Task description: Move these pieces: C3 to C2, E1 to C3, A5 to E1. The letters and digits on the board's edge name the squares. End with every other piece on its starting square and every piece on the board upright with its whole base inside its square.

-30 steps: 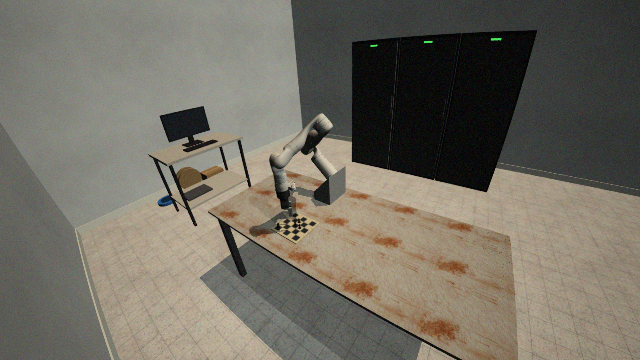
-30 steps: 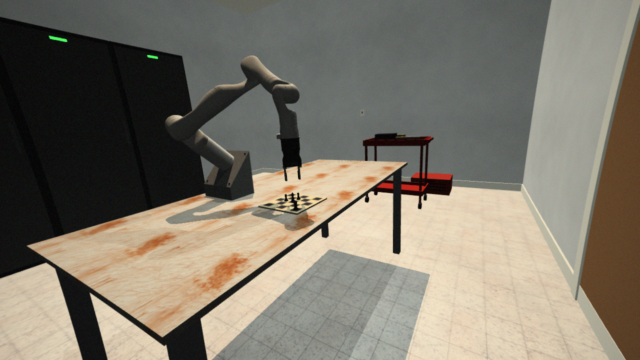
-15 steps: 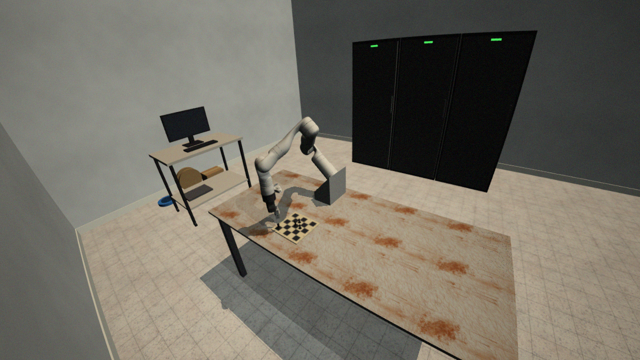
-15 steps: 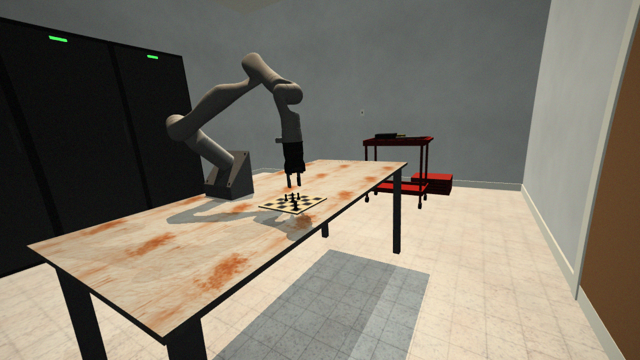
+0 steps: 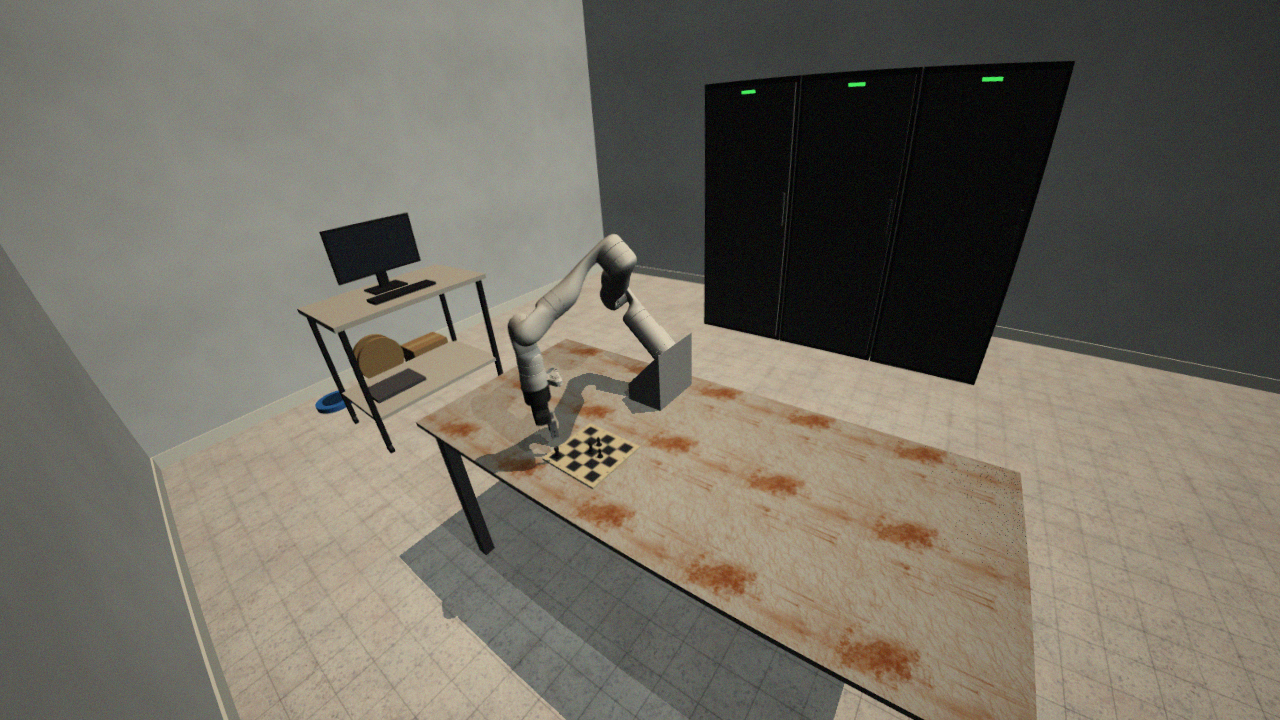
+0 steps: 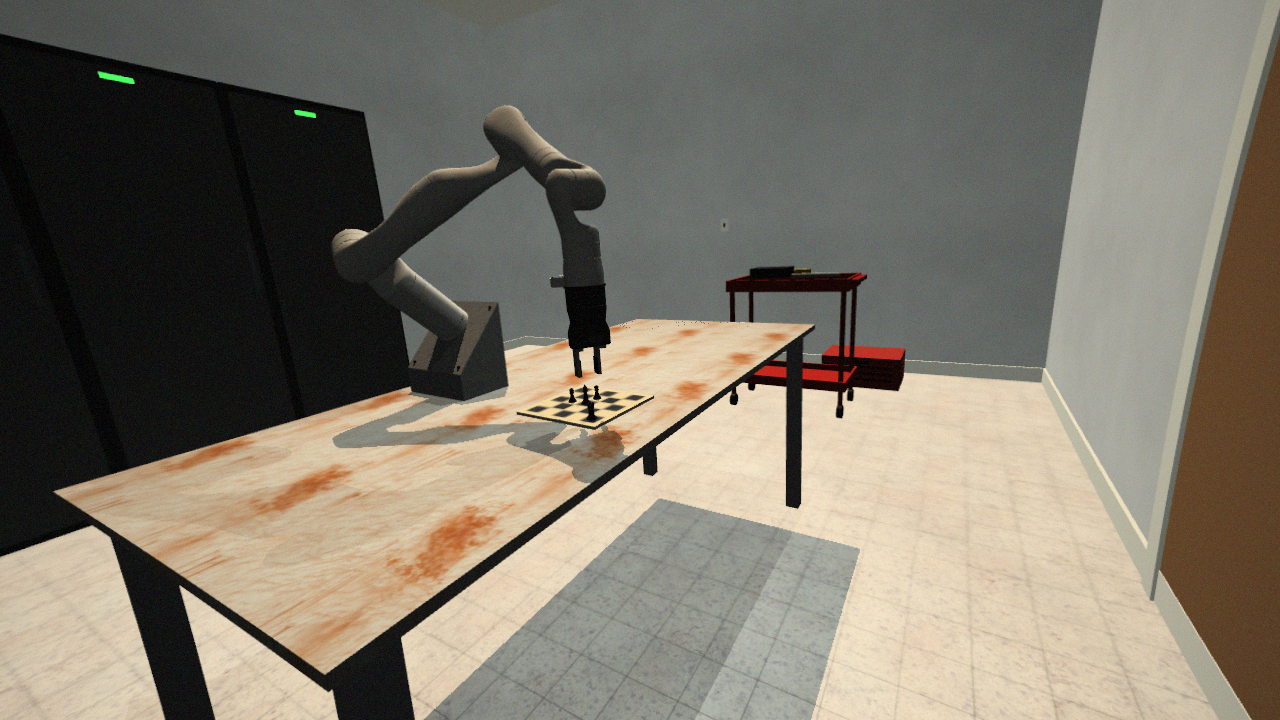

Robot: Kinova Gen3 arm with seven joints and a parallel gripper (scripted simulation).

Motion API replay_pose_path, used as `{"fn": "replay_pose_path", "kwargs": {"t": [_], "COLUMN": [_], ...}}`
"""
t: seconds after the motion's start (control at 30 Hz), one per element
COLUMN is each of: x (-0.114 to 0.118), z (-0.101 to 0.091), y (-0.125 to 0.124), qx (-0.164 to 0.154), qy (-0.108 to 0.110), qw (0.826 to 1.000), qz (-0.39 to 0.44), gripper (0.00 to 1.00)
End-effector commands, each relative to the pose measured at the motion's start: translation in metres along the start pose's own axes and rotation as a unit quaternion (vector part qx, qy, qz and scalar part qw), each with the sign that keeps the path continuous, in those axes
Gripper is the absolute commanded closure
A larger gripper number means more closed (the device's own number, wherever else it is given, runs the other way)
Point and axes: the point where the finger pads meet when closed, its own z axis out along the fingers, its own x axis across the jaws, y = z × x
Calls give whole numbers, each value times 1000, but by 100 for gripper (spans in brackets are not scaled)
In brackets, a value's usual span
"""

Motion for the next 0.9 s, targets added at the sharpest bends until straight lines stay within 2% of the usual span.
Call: {"fn": "replay_pose_path", "kwargs": {"t": [0.0, 0.87], "x": [-2, -3], "z": [-2, 1], "y": [2, 2], "qx": [-1, 0], "qy": [-2, -2], "qw": [1000, 1000], "qz": [-6, -6], "gripper": [27, 27]}}
